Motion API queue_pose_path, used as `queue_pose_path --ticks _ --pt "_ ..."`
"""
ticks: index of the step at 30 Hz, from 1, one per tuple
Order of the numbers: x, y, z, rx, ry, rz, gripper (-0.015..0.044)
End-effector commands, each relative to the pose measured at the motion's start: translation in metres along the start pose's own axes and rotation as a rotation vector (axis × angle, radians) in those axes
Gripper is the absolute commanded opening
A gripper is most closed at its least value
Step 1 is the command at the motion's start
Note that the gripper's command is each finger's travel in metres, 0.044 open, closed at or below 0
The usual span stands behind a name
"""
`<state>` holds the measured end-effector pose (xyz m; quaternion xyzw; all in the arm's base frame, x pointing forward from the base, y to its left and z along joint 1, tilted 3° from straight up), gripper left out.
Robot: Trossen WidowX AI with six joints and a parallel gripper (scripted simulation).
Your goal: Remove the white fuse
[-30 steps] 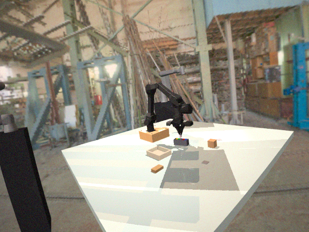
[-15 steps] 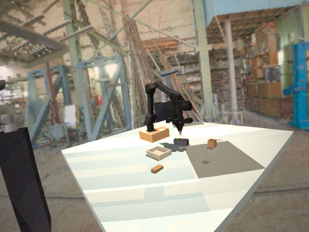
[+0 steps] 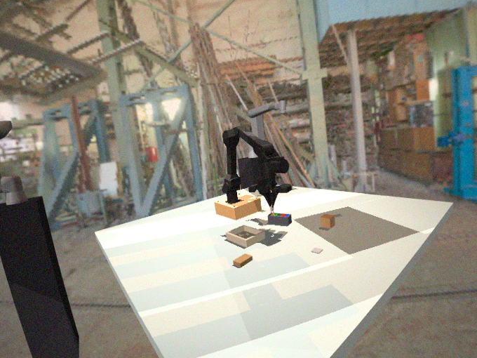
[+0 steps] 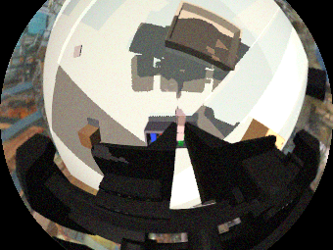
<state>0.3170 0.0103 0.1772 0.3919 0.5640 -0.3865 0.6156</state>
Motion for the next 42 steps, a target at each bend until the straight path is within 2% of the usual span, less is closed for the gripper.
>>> queue_pose_path --ticks 1,24,42 --pt "0.001 -0.004 0.019 -0.005 0.004 -0.004 0.0000" --pt "0.000 -0.060 0.138 -0.005 -0.008 -0.008 0.0000" --pt "0.021 -0.063 0.142 -0.005 -0.008 -0.008 0.0000"
Point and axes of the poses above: the point midway between the two fingers, 35 mm back from their tips, its own x axis out along the fingers, its own y axis across the jaws, z = x × y, the point moved 10 cm from there along -x, back along the fingers, and after that the axes turned 1 degree about -x, right-handed, at the moved point
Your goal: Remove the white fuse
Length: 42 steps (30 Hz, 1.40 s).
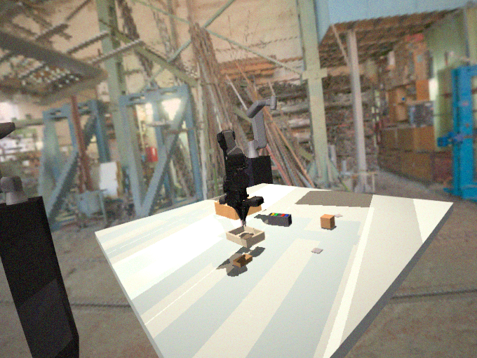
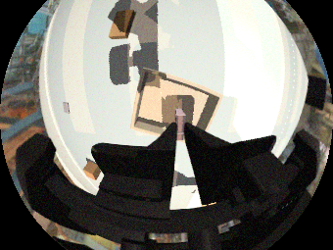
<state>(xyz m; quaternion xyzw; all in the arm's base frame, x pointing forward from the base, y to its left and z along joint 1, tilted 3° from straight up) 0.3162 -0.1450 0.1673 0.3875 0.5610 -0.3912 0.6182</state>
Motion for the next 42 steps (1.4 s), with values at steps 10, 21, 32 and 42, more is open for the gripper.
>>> queue_pose_path --ticks 10,21,32,42 --pt "0.022 -0.001 -0.001 -0.005 0.006 -0.001 0.0000" --pt "0.021 -0.001 -0.001 0.000 0.002 -0.002 0.0184" --pt "-0.016 -0.001 -0.001 -0.005 0.006 -0.001 0.0330" --pt "-0.015 -0.001 0.000 -0.001 0.001 -0.001 0.0330"
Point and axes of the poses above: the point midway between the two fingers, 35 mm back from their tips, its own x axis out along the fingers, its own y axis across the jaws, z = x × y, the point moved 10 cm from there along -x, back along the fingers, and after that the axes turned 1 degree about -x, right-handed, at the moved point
